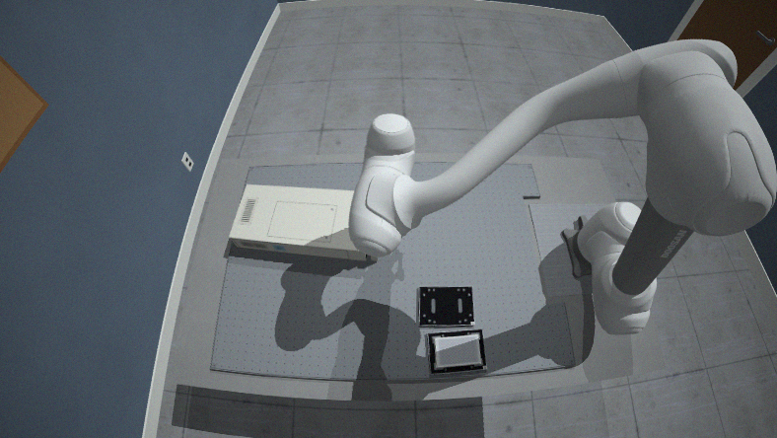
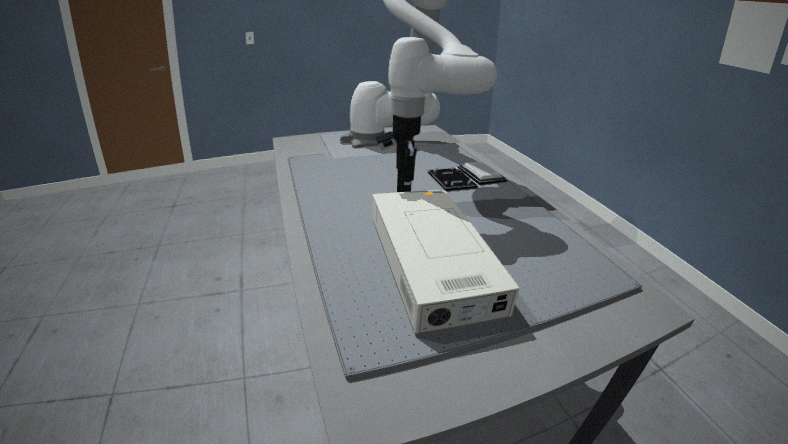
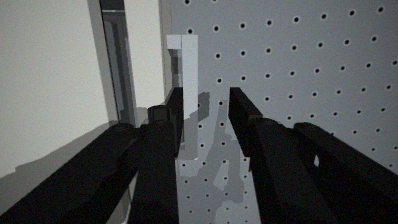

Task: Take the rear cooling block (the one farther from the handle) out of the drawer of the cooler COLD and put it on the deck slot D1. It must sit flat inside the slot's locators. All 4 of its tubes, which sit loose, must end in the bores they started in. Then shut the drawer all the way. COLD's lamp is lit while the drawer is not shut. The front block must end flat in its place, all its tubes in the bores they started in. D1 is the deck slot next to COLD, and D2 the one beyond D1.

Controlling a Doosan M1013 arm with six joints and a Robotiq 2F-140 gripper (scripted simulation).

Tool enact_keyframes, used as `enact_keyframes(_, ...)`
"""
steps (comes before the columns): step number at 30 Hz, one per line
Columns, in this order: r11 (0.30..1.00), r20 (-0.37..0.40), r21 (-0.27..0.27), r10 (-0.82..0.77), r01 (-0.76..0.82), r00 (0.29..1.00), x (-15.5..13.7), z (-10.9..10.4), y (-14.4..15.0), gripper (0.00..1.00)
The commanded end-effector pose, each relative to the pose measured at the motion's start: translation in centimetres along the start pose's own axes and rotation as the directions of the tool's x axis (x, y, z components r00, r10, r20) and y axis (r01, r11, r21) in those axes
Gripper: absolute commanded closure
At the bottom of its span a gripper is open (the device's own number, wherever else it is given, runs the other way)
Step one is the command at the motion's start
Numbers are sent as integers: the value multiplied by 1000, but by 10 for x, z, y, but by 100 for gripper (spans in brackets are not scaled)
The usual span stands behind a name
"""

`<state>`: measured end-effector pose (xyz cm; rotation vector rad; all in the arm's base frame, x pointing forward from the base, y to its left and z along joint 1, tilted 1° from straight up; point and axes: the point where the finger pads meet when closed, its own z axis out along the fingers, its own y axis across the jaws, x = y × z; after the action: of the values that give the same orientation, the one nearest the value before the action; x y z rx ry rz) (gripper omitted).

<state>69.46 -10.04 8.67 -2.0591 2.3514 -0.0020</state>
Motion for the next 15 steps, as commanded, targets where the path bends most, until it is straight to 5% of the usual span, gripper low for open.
enact_keyframes(1,1000,0,1,0,0,1000,0,-1,0,66)
enact_keyframes(15,1000,0,1,0,0,1000,0,-1,4,66)
